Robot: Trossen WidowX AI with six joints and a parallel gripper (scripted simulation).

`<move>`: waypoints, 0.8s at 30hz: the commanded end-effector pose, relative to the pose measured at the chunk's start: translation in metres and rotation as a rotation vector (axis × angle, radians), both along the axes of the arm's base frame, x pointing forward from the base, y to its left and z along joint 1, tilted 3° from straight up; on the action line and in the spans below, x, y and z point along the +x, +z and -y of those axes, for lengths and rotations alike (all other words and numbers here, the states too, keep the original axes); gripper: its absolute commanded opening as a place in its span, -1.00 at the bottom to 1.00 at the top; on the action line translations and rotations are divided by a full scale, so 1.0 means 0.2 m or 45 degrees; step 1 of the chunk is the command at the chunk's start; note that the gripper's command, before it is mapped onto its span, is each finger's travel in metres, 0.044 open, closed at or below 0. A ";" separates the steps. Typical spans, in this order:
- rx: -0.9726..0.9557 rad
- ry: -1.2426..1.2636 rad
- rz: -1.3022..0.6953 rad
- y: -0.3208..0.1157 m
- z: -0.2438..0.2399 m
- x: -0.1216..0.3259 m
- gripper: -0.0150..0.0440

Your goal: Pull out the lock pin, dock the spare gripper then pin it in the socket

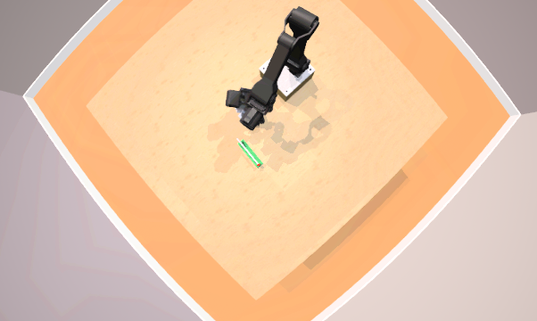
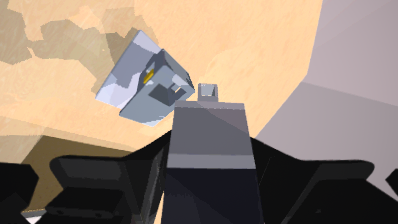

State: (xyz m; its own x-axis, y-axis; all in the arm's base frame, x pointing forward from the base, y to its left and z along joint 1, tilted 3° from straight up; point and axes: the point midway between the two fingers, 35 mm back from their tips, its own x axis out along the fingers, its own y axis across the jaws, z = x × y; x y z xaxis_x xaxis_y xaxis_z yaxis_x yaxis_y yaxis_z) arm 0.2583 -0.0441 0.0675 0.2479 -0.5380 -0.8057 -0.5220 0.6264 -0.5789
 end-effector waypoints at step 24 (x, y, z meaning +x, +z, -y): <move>-0.492 0.569 -0.444 0.17 -0.19 -0.13 -0.49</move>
State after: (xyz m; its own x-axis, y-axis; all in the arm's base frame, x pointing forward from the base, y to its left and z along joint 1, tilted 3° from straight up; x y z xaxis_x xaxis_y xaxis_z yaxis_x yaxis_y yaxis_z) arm 0.2329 -0.0098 0.0957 0.2559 -0.6913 -0.6758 -0.8620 0.1533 -0.4832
